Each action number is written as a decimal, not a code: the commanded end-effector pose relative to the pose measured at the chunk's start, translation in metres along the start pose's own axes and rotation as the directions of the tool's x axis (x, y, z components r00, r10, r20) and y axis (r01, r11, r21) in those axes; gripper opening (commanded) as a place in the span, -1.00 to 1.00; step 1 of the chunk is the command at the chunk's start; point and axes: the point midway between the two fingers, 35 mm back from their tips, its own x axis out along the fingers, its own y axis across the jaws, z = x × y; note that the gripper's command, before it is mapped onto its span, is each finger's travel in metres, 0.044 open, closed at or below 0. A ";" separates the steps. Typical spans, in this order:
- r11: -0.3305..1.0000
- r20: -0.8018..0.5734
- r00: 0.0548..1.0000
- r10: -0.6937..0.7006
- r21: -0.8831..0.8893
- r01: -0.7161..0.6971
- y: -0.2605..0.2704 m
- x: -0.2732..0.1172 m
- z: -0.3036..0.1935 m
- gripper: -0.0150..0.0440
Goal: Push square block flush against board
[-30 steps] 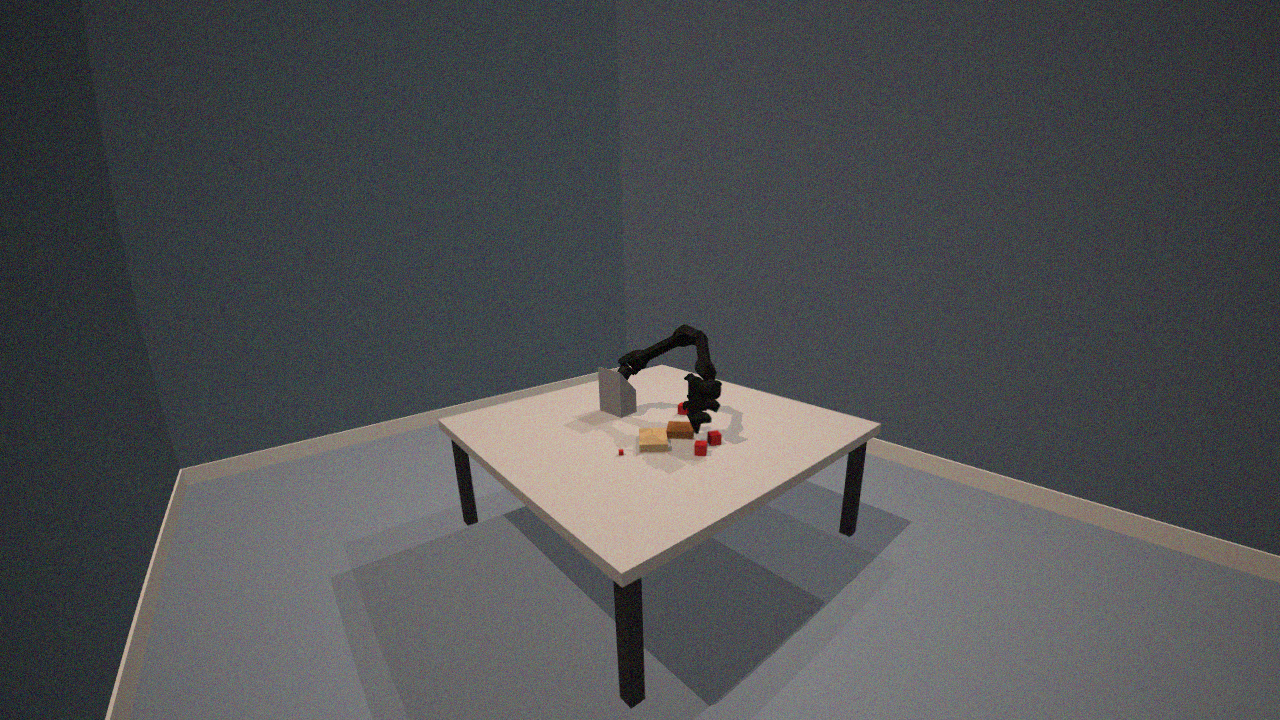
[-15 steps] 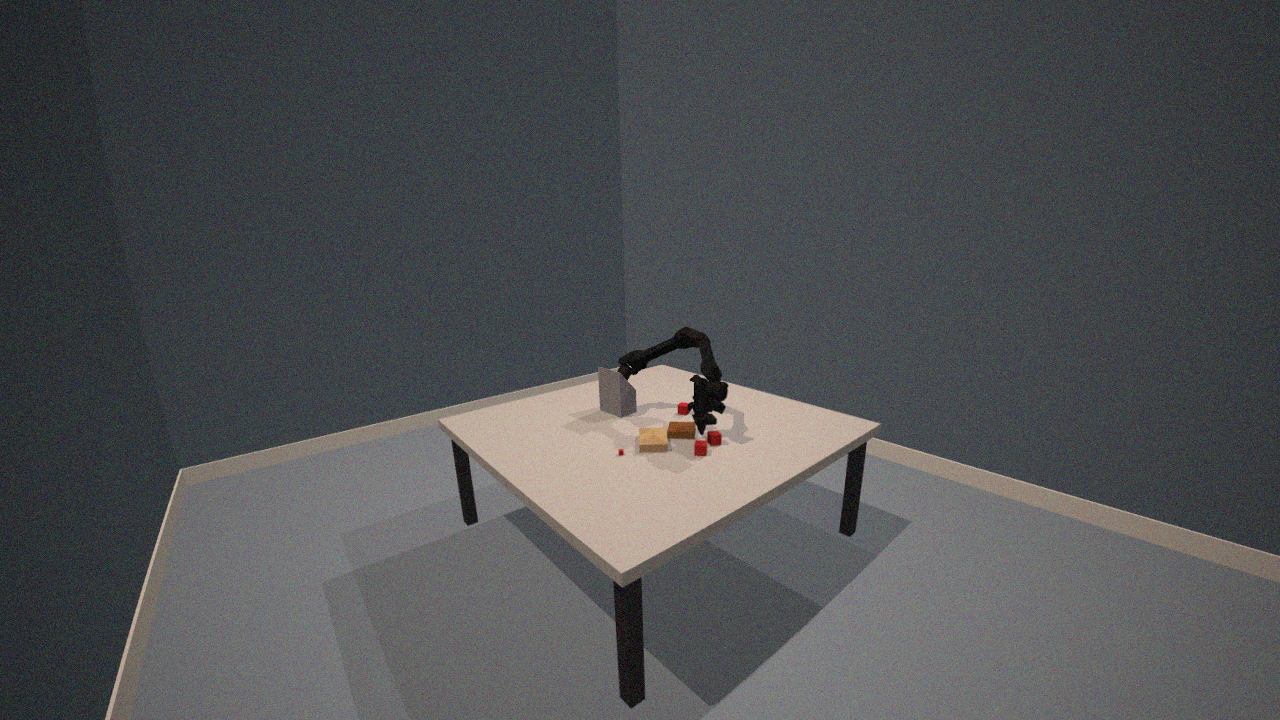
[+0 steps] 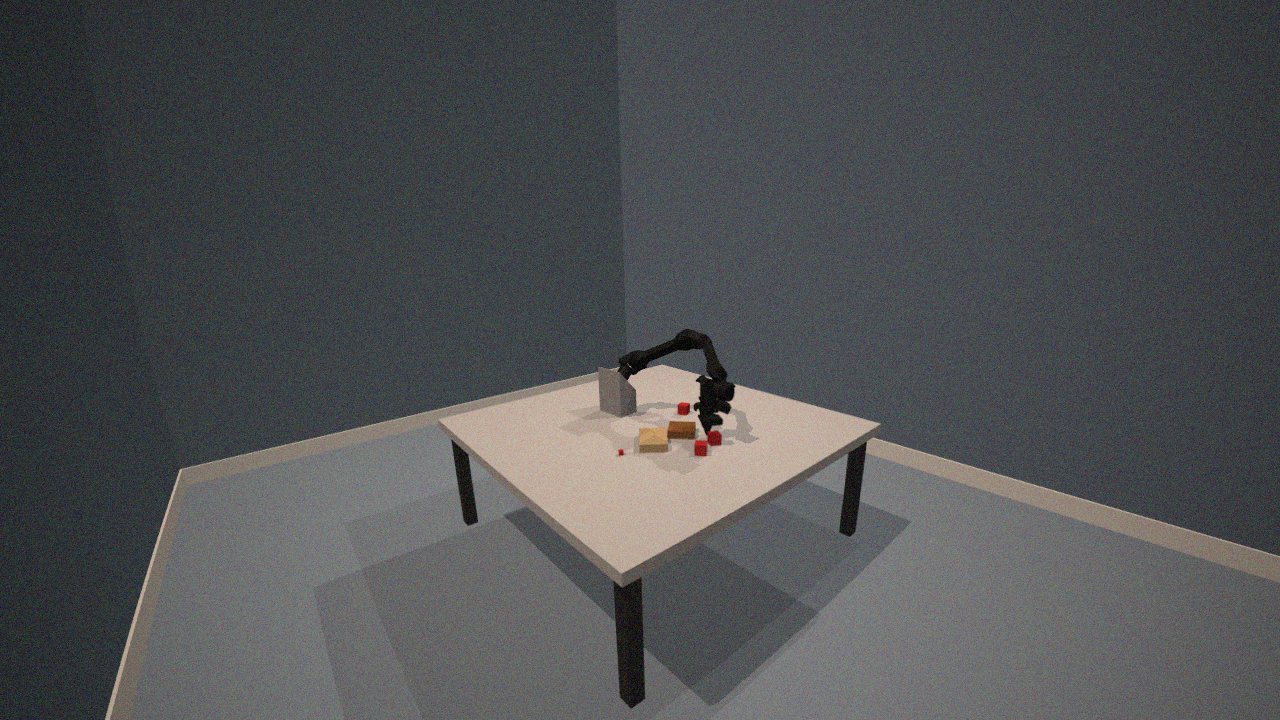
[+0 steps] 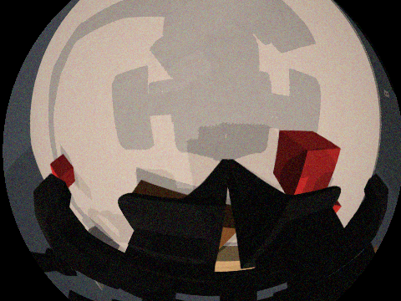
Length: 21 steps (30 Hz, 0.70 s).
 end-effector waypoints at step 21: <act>0.948 -0.040 0.999 -0.025 0.316 0.036 -0.035 -0.057 -0.041 -0.49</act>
